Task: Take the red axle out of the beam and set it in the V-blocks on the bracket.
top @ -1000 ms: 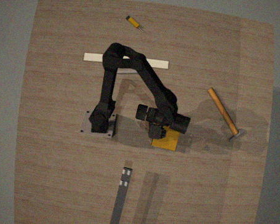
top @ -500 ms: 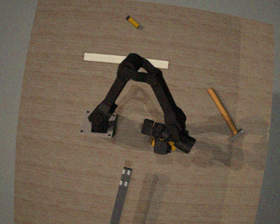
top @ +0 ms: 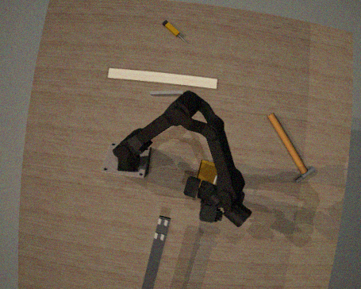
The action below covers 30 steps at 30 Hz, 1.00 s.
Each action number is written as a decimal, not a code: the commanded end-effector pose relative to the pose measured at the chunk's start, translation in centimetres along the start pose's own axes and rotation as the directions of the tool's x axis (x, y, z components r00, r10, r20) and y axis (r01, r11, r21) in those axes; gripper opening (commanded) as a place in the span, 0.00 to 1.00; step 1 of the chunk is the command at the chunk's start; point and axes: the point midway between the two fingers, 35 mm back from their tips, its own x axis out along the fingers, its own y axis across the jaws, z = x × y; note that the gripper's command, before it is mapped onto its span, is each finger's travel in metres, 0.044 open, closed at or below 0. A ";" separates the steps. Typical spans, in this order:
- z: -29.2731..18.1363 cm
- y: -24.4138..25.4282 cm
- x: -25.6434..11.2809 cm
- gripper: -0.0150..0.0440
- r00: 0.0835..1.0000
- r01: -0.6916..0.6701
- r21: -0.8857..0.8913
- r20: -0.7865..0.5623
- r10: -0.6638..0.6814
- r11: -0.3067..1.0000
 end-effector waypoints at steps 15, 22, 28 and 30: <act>8.0 0.8 0.8 0.25 1.000 0.009 0.017 -0.013 -0.008 1.000; 8.0 0.8 1.5 0.25 1.000 0.008 0.017 -0.012 -0.008 1.000; 8.0 0.9 2.5 0.25 1.000 0.008 0.017 -0.012 -0.008 1.000; 8.0 0.9 2.9 0.25 1.000 0.008 0.017 -0.012 -0.008 1.000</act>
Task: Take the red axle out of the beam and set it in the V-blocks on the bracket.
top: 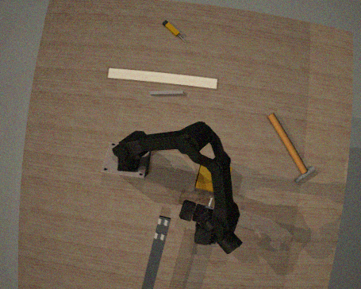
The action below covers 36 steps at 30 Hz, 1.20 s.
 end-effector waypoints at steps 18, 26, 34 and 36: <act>0.0 -0.1 3.7 0.25 1.000 0.002 0.009 -0.010 -0.002 1.000; -0.1 -0.2 5.0 0.25 1.000 0.003 0.009 -0.011 -0.003 1.000; -0.1 -0.3 5.7 0.25 1.000 0.003 0.009 -0.012 -0.003 1.000; -0.2 -0.3 5.7 0.25 1.000 0.003 0.009 -0.012 -0.003 1.000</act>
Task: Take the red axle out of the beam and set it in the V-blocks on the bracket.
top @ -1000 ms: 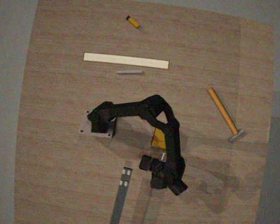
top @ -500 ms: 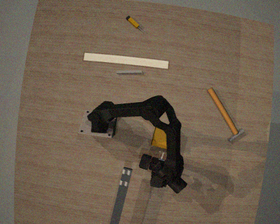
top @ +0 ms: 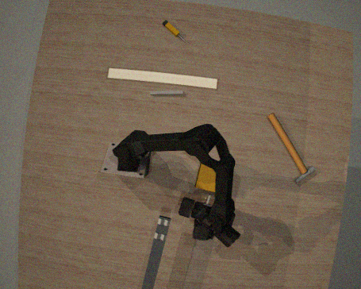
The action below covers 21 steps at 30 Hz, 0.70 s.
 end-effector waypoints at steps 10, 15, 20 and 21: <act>-1.3 -0.1 0.2 0.25 1.000 -0.001 0.007 -0.006 0.001 1.000; -2.2 -0.1 0.2 0.25 1.000 -0.001 0.007 -0.006 0.001 1.000; -3.0 -0.2 0.2 0.25 1.000 -0.001 0.007 -0.007 0.001 1.000; -3.2 -0.2 0.2 0.25 1.000 -0.001 0.007 -0.007 0.001 1.000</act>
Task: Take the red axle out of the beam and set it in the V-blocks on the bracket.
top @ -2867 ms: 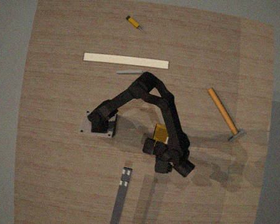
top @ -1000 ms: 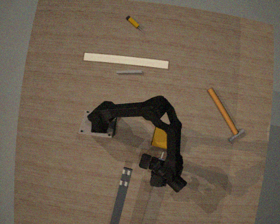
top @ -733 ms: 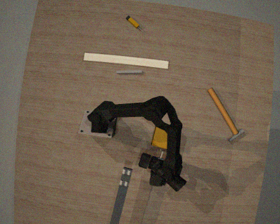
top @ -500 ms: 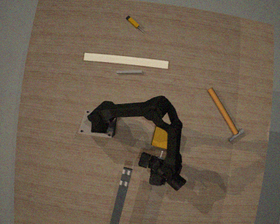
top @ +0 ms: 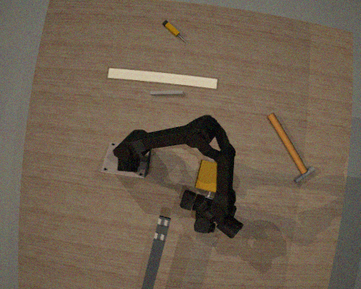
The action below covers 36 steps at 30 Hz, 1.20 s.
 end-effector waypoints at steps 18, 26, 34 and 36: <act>-2.4 -0.1 -0.2 0.25 1.000 -0.010 -0.003 -0.005 0.009 1.000; -2.3 -0.1 -0.2 0.25 1.000 -0.010 -0.003 -0.005 0.010 1.000; 0.9 0.3 -0.3 0.25 1.000 -0.011 -0.003 -0.001 0.011 1.000; 1.8 0.4 -0.3 0.25 1.000 -0.011 -0.003 0.000 0.011 1.000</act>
